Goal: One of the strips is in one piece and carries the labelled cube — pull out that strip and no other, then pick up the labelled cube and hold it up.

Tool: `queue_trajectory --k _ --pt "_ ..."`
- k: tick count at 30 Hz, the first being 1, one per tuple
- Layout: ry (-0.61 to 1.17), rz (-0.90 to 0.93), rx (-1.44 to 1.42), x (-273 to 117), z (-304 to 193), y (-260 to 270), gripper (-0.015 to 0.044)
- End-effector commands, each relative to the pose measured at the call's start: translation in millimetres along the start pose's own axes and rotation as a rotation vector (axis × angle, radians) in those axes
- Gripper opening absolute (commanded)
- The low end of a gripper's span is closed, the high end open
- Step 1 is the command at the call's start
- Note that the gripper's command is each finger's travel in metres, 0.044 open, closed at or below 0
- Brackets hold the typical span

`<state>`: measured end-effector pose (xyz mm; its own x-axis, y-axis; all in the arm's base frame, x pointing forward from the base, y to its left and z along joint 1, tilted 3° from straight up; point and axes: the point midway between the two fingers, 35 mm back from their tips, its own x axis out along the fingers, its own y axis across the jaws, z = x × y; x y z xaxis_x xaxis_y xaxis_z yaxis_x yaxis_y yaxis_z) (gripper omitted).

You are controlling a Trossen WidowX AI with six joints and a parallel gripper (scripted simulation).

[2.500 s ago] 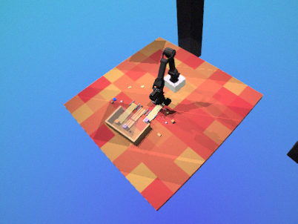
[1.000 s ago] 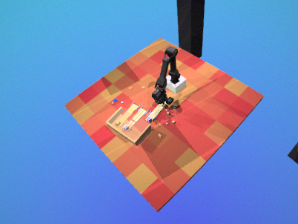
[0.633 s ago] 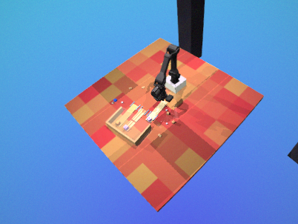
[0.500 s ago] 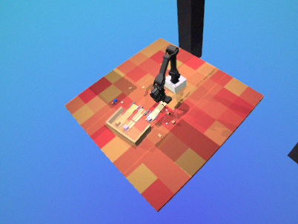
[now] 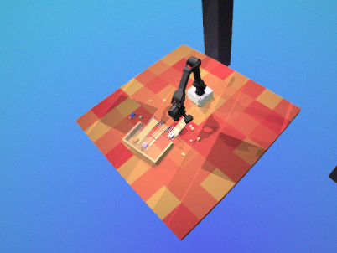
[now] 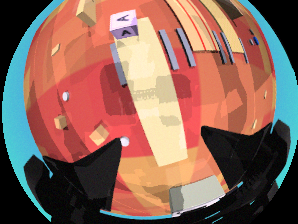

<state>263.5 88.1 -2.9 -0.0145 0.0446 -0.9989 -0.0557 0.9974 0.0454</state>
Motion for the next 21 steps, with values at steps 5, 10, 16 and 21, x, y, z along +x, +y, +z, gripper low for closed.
queue_trajectory --k 5,10,16,21 --pt "-0.007 0.000 0.005 -4 28 7 0.0440" --pt "-0.008 0.001 0.005 -6 44 10 0.0440" --pt "-0.010 0.001 0.005 -9 64 13 0.0440" --pt "-0.011 0.001 0.004 -11 80 17 0.0440"
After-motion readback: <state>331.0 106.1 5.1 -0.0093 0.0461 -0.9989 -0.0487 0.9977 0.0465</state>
